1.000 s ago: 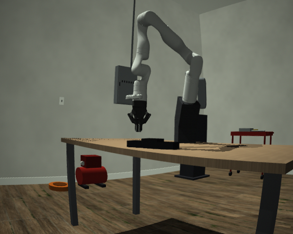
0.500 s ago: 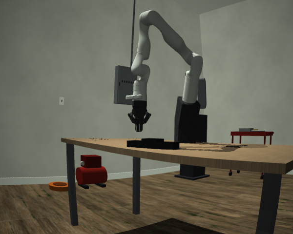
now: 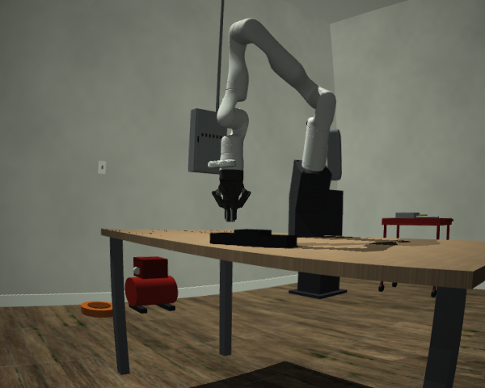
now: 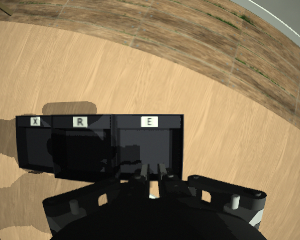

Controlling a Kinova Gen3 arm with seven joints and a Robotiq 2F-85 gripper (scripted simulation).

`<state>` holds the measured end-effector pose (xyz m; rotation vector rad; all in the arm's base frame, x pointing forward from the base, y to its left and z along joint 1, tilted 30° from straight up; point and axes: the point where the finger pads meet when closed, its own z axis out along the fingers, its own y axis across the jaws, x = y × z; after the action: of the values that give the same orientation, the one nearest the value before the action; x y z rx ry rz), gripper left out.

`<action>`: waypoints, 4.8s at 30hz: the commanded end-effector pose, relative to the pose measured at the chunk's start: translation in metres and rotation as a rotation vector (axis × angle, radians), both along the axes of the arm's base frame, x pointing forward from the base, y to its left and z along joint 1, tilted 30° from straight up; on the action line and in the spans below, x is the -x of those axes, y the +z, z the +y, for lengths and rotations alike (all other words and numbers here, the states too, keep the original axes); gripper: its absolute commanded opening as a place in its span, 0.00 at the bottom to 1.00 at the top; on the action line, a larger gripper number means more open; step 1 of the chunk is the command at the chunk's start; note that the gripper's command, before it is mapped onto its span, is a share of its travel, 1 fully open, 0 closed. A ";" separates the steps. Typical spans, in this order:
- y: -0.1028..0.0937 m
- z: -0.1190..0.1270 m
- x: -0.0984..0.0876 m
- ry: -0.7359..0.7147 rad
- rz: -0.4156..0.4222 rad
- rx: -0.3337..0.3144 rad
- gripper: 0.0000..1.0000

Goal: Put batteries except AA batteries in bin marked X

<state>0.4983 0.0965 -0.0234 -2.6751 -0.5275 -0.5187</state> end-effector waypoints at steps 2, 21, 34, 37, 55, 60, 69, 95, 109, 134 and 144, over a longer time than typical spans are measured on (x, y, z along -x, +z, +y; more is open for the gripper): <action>-0.008 0.000 -0.003 -0.004 -0.003 0.004 0.09; -0.046 0.019 -0.012 -0.005 0.003 0.002 0.09; -0.046 0.019 -0.012 -0.004 0.004 0.002 0.09; -0.046 0.019 -0.012 -0.004 0.004 0.002 0.09; -0.046 0.019 -0.012 -0.004 0.004 0.002 0.09; -0.046 0.019 -0.012 -0.004 0.004 0.002 0.09; -0.045 0.019 -0.013 -0.001 0.000 0.001 0.09; -0.045 0.019 -0.013 -0.001 0.000 0.001 0.09; -0.045 0.019 -0.013 -0.001 0.000 0.001 0.09; -0.020 0.009 -0.004 0.004 0.000 -0.001 0.09; 0.006 -0.003 0.005 0.001 0.003 -0.002 0.09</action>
<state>0.4952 0.0968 -0.0316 -2.6781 -0.5041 -0.5226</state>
